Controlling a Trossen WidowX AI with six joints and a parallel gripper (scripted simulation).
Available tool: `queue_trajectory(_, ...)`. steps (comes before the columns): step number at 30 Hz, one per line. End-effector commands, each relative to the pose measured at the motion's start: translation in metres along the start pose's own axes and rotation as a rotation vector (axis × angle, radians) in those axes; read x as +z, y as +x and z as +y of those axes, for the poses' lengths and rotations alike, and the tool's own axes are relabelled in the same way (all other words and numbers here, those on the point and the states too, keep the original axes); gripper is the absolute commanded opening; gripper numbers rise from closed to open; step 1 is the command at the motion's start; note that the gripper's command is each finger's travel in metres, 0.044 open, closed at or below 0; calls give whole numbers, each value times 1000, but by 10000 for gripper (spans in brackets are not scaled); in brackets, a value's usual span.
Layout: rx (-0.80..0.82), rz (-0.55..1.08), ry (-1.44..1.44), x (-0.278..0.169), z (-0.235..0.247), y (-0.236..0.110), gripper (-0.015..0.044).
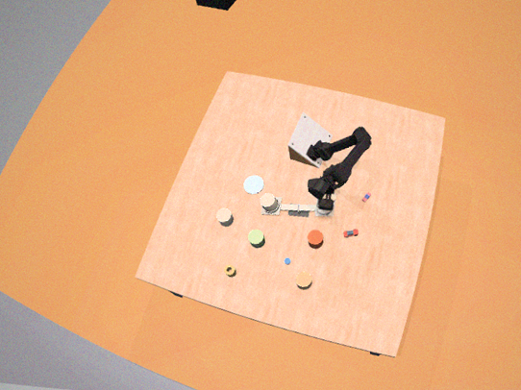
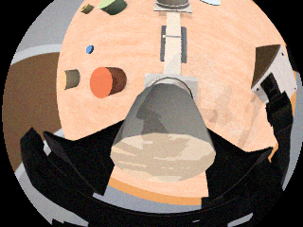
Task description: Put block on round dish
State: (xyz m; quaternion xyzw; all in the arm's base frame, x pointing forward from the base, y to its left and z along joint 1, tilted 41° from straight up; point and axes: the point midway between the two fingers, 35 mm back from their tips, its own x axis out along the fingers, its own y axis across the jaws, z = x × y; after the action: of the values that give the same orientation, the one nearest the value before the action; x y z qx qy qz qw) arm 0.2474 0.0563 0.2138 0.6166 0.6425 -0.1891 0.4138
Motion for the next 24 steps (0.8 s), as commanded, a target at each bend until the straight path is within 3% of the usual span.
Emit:
queue_trajectory(1,9,-5,-3,-1,0,-6,0)
queue_trajectory(24,24,-11,8,-1,-1,-19,0)
